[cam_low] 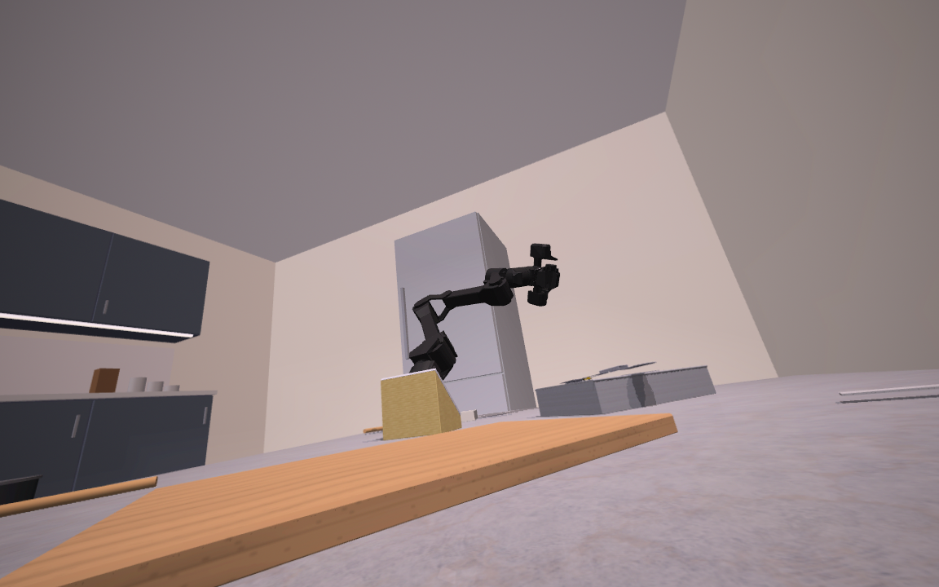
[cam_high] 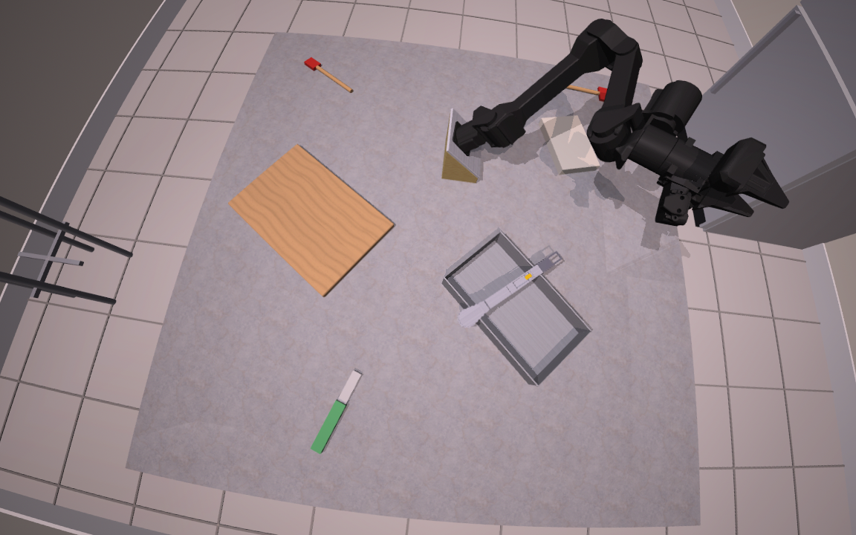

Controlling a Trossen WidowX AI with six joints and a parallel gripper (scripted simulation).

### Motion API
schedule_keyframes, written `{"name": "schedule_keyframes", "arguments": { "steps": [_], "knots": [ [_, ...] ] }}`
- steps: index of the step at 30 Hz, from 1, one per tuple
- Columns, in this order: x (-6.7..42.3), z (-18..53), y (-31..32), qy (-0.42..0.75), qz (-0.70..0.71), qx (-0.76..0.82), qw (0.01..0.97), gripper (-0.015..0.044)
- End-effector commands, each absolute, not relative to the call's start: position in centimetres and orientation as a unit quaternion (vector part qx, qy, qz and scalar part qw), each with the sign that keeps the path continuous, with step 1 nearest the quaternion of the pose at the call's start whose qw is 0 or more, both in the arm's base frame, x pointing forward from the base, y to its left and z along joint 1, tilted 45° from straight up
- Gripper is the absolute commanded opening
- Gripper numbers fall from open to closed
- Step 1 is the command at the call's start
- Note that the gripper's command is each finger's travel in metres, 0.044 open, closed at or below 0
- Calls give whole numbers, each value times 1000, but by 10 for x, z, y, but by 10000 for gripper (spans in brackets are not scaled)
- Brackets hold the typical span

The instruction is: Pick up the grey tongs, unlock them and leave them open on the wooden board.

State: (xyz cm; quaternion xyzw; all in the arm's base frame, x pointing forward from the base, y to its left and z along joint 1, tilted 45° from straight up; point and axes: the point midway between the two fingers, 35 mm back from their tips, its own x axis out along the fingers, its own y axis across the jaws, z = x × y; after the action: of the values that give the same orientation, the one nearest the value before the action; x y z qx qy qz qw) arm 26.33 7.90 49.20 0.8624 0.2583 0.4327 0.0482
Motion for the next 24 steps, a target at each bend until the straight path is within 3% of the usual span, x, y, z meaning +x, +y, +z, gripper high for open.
{"name": "schedule_keyframes", "arguments": {
  "steps": [1, 6, 15, 24],
  "knots": [
    [266, 490, 79, 261, 427, 865, 46, 374],
    [303, 454, 83, 301, 319, 899, -8, 260],
    [370, 316, 89, 349, -49, 906, -235, 260],
    [348, 168, 91, 237, -437, 684, -534, 260]
  ]
}}
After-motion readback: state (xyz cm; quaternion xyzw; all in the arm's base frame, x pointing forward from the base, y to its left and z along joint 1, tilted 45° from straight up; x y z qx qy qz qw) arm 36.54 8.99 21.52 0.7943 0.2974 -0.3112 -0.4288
